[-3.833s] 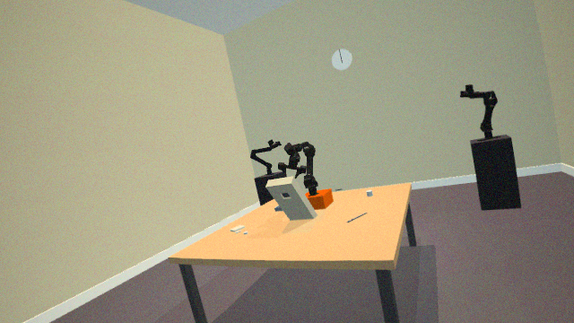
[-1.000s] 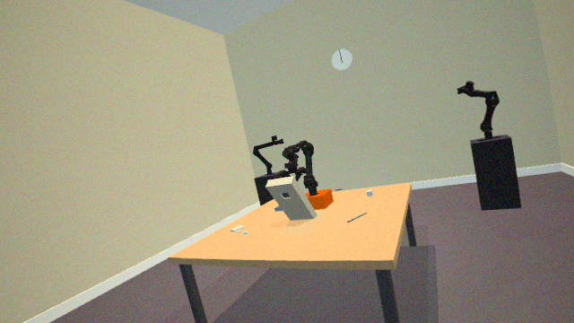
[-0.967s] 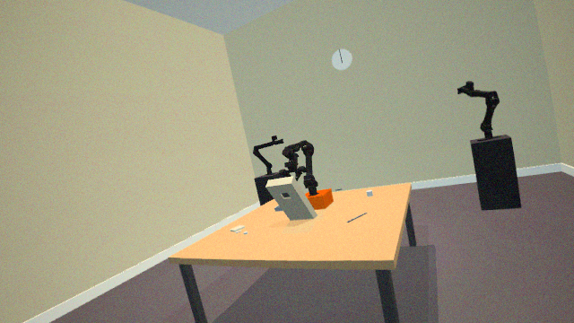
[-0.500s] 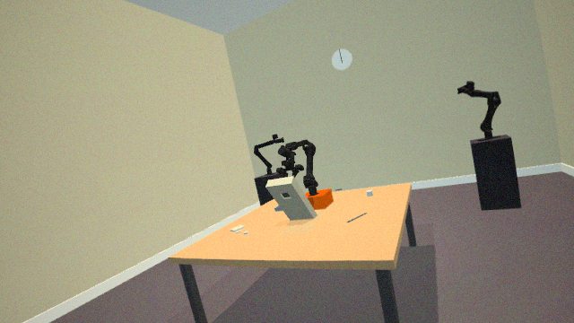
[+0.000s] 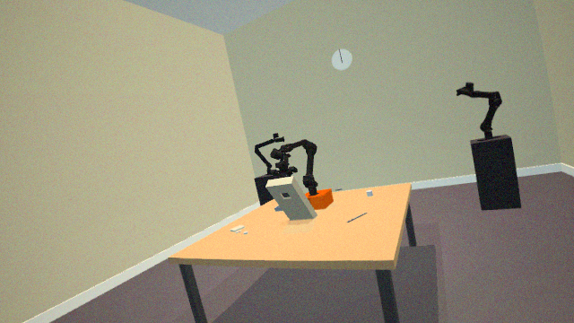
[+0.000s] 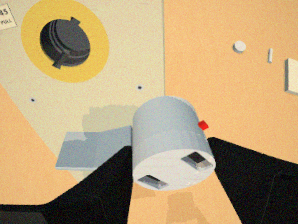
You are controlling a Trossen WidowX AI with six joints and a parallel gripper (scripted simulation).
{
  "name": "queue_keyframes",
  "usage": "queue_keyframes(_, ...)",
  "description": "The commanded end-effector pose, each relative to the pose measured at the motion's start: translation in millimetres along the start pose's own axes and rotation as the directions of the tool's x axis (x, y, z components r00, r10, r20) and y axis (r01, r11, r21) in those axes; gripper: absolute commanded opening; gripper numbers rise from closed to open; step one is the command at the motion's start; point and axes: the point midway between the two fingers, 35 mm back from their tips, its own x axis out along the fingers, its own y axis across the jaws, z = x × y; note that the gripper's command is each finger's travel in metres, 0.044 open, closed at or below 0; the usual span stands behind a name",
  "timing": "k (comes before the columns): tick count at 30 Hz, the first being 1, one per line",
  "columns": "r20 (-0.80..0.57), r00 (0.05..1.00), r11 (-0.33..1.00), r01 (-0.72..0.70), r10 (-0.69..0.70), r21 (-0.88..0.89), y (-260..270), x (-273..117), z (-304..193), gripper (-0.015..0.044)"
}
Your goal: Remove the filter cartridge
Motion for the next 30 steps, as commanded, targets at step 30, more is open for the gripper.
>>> queue_keyframes(30, -0.106, 0.939, 0.762, 0.329, -0.328, 0.558, -120, -37, -66, 0.0)
